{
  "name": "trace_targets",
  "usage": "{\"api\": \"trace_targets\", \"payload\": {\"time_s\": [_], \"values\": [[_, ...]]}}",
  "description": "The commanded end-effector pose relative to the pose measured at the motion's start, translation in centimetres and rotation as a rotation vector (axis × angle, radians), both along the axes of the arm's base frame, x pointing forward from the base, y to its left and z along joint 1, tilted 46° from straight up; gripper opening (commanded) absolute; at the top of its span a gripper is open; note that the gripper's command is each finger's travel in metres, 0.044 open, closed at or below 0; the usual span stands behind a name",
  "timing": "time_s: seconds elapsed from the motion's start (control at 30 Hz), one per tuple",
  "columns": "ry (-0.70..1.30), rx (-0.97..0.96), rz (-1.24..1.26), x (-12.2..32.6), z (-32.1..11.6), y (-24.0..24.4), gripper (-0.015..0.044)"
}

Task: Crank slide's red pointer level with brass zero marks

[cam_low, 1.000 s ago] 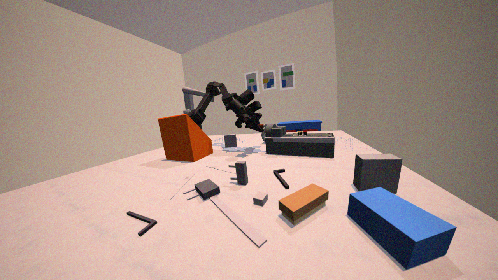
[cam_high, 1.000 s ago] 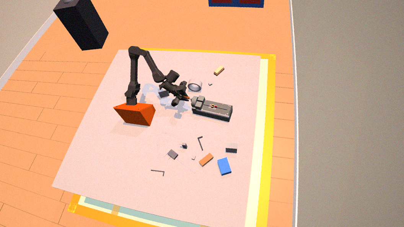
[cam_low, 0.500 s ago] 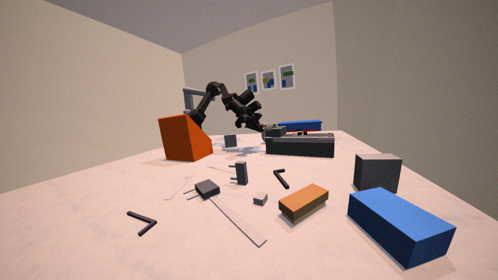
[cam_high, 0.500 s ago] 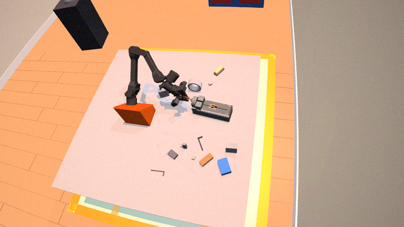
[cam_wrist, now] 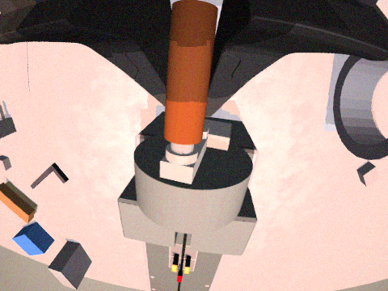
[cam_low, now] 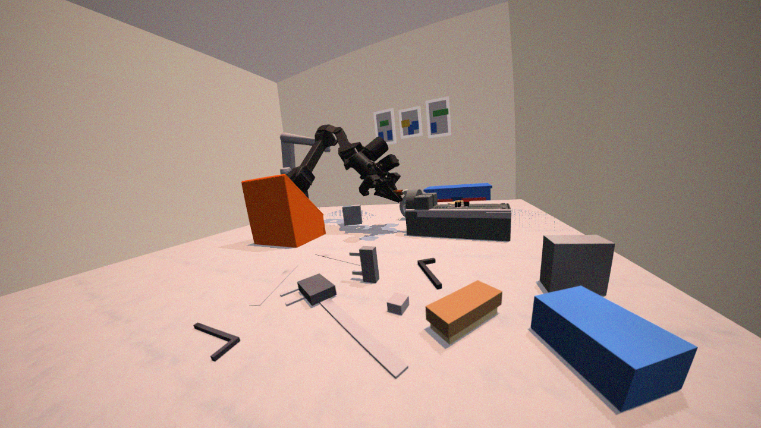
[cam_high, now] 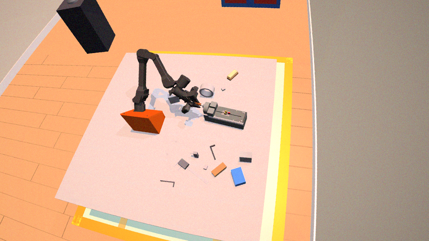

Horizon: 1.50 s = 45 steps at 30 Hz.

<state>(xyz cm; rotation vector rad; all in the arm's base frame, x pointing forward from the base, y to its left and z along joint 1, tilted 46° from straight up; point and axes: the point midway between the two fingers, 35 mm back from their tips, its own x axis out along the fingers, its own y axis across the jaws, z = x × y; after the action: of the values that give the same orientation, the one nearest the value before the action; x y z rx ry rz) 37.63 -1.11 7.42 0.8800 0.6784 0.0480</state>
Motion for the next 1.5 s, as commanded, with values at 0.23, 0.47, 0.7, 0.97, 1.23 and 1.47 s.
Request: {"api": "trace_targets", "payload": {"time_s": [0.23,0.47,0.7,0.97,1.23,1.47], "values": [[0.02,-0.006,-0.018,-0.22,-0.84,-0.52,0.0],[0.02,-0.006,-0.018,-0.23,-0.95,-0.54,0.0],[0.02,-0.006,-0.018,-0.24,-1.08,-0.57,0.0],[0.02,-0.006,-0.018,-0.25,-1.27,-0.6,0.0],[0.02,-0.006,-0.018,-0.27,-1.49,-0.62,0.0],[0.02,-0.006,-0.018,-0.28,-1.73,-0.62,0.0]]}}
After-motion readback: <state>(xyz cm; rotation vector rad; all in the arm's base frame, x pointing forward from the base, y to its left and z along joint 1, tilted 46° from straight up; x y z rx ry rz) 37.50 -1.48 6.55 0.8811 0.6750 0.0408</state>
